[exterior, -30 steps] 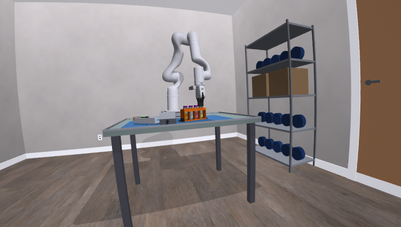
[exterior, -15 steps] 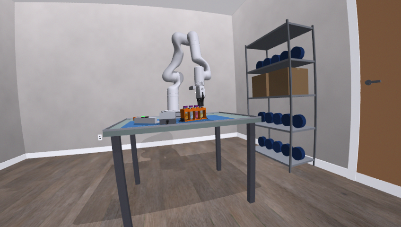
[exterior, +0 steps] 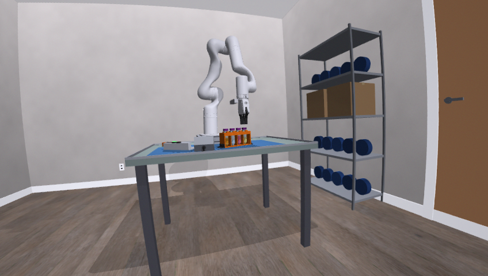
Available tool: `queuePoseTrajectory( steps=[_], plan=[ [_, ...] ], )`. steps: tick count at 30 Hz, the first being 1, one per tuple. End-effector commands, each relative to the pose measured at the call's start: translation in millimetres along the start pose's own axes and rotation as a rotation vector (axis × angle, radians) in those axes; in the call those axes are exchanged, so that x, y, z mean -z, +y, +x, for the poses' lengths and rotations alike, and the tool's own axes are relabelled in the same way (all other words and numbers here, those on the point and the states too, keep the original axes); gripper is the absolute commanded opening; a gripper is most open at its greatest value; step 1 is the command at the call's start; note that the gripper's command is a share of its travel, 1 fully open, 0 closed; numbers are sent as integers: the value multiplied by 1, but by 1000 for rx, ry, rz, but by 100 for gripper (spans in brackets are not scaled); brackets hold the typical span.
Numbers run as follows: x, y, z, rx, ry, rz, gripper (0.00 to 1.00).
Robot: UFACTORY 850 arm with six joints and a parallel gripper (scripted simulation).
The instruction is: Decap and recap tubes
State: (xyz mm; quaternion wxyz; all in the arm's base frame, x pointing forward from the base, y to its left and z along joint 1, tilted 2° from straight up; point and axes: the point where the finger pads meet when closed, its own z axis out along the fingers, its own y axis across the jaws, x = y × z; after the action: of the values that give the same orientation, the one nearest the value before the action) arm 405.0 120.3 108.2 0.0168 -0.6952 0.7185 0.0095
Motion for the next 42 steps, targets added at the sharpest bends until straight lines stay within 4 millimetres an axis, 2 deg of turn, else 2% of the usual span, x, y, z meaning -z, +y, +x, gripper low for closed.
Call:
queuePoseTrajectory(
  steps=[1, 3, 6, 7, 8, 10, 12, 25, 31, 42],
  plan=[
    [10, -1, 0, 0, 0, 2, 46],
    [11, -1, 0, 0, 0, 2, 46],
    [11, -7, 24, 250, 0, 2, 46],
    [11, -9, 32, 318, 0, 2, 46],
    [11, -9, 32, 333, 0, 2, 46],
    [11, -13, 48, 486, 1, 2, 46],
    [11, -13, 48, 486, 1, 2, 46],
    [11, -39, 151, 489, 1, 2, 46],
    [11, -39, 151, 489, 1, 2, 46],
    [-22, -39, 151, 489, 1, 2, 46]
  ],
)
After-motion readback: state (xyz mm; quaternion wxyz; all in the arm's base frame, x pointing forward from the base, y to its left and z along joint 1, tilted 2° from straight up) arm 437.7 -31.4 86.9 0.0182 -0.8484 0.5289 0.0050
